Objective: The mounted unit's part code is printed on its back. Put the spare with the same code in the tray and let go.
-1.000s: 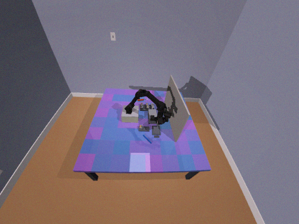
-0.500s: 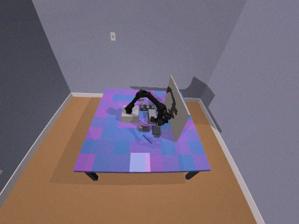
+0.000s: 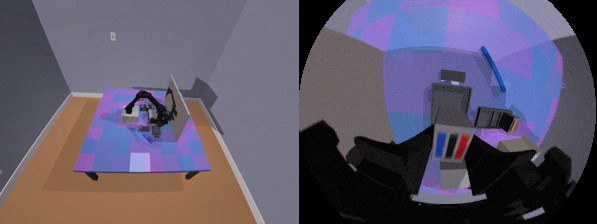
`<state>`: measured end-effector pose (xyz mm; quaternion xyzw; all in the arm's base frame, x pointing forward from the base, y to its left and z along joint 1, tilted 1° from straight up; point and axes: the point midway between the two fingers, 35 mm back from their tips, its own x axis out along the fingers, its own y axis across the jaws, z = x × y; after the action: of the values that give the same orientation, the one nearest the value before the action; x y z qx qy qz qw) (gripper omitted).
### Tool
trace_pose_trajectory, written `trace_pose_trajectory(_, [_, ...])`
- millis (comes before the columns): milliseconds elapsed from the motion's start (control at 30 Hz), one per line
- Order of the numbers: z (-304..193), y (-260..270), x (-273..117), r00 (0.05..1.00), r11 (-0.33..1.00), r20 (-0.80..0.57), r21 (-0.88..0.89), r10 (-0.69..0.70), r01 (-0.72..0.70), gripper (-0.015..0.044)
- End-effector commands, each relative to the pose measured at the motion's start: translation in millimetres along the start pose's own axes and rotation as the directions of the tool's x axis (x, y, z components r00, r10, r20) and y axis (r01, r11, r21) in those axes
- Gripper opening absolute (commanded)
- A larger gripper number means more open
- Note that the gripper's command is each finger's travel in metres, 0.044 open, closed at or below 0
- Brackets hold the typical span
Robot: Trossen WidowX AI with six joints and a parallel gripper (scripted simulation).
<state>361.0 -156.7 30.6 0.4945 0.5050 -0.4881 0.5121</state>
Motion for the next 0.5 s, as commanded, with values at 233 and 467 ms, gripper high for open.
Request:
trace_pose_trajectory(233, [0,0,14,1.0,1.0,0.003,0.006,0.0,0.0,0.0])
trace_pose_trajectory(467, [0,0,22,1.0,1.0,0.003,0.006,0.0,0.0,0.0])
